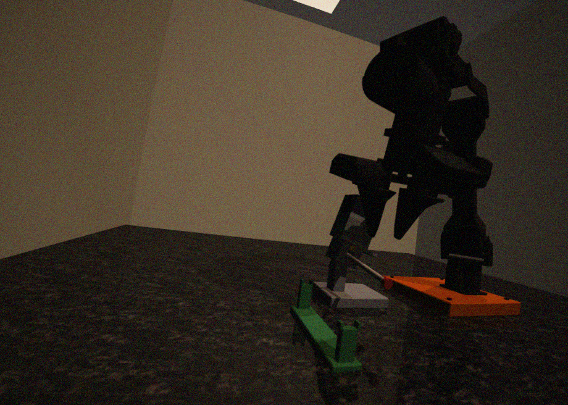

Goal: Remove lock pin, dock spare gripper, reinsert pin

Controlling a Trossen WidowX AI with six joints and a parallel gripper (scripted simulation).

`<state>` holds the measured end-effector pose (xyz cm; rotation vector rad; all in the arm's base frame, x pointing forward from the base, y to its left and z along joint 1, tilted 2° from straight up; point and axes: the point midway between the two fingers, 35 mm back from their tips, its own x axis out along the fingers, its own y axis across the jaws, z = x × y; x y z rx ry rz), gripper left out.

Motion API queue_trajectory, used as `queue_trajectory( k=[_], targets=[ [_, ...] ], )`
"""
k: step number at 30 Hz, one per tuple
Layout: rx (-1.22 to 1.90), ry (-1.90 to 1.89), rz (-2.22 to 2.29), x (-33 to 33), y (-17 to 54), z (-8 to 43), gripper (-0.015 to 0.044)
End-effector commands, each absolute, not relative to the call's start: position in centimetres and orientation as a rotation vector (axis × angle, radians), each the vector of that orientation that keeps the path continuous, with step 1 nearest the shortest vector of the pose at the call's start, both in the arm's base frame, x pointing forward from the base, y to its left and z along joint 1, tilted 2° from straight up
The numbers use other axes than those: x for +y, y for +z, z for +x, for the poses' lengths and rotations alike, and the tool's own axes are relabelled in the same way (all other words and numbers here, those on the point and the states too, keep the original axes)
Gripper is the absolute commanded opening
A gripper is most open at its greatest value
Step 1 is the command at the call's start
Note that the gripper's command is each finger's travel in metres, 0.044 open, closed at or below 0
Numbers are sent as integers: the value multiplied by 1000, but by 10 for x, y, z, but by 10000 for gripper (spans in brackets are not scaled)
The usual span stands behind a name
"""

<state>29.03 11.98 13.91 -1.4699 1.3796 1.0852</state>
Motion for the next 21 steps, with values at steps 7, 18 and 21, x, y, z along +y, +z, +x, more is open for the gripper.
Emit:
queue_trajectory(
  k=[7,18,21],
  targets=[
    [1382,1086,-1469,119,138,290,410],
    [1382,1086,-1469,119,138,290,440],
    [1382,1086,-1469,119,138,290,440]
  ],
)
